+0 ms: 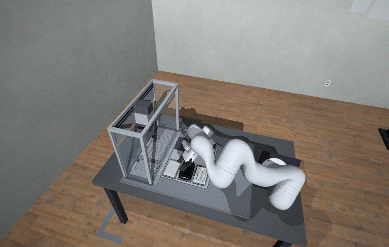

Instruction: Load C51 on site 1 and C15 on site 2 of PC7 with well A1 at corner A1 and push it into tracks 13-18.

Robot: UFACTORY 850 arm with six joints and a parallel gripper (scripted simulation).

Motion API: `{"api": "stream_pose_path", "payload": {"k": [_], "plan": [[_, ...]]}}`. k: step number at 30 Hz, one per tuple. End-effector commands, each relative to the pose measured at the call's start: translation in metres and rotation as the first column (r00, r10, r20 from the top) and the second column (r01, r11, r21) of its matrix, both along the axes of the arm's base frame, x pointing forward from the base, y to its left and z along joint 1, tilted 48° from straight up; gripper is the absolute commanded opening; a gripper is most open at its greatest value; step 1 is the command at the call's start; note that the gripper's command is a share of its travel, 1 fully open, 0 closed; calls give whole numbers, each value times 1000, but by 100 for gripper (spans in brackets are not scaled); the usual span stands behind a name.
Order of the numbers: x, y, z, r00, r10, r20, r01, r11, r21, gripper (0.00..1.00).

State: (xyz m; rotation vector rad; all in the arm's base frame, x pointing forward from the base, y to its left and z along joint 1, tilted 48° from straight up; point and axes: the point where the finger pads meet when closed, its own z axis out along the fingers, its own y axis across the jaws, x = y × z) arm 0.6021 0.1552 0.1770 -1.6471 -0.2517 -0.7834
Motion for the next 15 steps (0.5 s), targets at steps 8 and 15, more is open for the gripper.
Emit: {"api": "stream_pose_path", "payload": {"k": [8,15], "plan": [[-33,4,-7,977,158,140,-126,969,-215,100],[-54,1,-13,937,274,216,-191,921,-340,100]]}}
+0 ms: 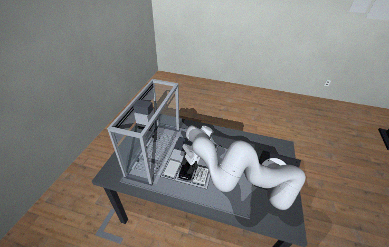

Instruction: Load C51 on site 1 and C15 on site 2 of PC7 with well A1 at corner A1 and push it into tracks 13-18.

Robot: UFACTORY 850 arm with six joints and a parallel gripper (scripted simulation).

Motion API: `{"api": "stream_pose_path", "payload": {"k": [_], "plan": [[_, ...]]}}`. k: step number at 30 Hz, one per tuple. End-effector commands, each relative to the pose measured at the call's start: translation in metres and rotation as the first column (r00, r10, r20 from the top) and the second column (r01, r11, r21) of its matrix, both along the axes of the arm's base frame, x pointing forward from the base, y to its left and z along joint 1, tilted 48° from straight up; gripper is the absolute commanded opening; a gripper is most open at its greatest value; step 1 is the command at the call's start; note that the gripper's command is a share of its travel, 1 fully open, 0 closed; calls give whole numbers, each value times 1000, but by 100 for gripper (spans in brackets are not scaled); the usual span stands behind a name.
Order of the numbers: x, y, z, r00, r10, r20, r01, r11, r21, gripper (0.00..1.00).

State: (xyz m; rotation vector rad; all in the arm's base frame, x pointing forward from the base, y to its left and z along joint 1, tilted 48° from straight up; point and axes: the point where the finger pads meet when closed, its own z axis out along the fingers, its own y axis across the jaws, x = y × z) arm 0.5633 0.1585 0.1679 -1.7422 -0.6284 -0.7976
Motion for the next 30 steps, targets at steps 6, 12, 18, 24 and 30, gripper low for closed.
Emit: {"api": "stream_pose_path", "payload": {"k": [6,12,18,24,30], "plan": [[-31,-7,-8,978,156,142,-130,976,-175,100],[-47,-14,-13,937,273,220,-205,936,-286,100],[-61,-23,-18,881,383,278,-263,885,-384,100],[-74,-34,-23,821,475,316,-303,833,-464,100],[-82,-42,-26,736,581,348,-338,761,-554,100]]}}
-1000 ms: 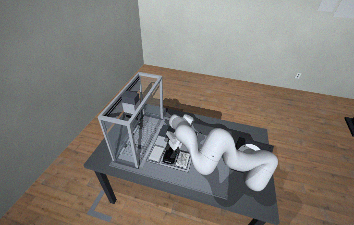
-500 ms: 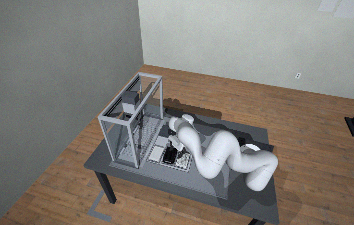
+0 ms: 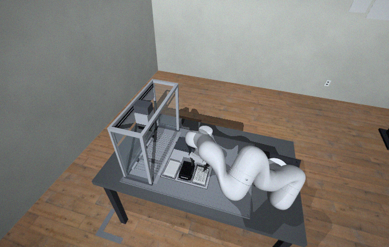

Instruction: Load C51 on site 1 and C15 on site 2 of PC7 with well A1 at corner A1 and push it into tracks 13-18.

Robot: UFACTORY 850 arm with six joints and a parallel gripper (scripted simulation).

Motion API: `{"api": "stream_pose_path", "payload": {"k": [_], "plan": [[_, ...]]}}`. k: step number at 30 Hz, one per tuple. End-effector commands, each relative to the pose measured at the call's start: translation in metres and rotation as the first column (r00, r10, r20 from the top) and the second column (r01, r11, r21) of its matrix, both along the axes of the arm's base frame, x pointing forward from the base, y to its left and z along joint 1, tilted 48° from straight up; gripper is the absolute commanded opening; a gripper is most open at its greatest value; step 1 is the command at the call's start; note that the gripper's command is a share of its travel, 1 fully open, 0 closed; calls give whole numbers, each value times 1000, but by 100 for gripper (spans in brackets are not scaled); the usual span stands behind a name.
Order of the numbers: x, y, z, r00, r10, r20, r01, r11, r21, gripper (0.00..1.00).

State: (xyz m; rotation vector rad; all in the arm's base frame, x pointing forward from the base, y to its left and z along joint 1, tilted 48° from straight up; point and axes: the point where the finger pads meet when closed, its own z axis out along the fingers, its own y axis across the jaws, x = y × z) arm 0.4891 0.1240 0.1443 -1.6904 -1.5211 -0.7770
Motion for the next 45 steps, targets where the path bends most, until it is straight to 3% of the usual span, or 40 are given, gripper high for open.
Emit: {"api": "stream_pose_path", "payload": {"k": [1,4,21,45], "plan": [[-11,-12,-3,990,108,96,-99,991,-86,100],[-16,-18,-5,973,178,146,-159,978,-138,100],[-16,-18,-5,973,178,146,-159,978,-138,100],[-18,7,-27,973,178,146,-159,978,-138,100]]}}
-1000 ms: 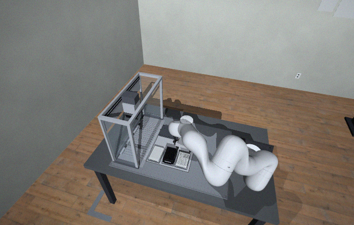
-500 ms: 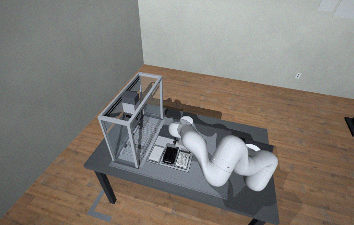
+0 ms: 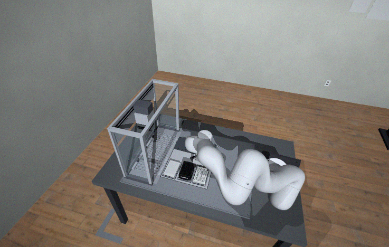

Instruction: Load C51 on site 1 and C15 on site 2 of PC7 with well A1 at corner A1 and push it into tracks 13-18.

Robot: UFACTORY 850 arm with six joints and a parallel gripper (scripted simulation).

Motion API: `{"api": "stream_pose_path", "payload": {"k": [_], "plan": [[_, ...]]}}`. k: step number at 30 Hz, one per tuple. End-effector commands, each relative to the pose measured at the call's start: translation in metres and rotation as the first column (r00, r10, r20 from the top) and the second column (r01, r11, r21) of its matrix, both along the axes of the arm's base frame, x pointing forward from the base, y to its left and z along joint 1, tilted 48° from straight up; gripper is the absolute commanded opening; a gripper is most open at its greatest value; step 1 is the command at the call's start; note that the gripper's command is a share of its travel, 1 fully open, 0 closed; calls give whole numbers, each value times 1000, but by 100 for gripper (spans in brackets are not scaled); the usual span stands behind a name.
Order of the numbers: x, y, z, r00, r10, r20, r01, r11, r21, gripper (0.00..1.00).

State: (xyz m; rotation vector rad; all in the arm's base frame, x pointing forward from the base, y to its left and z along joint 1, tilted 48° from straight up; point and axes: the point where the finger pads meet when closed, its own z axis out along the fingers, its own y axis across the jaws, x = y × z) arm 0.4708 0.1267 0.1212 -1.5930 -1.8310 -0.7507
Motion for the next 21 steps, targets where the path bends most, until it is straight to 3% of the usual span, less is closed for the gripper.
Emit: {"api": "stream_pose_path", "payload": {"k": [1,21], "plan": [[0,6,-5,1000,-1,2,1,1000,0,100],[-2,28,-25,1000,-1,2,1,1000,0,100]]}}
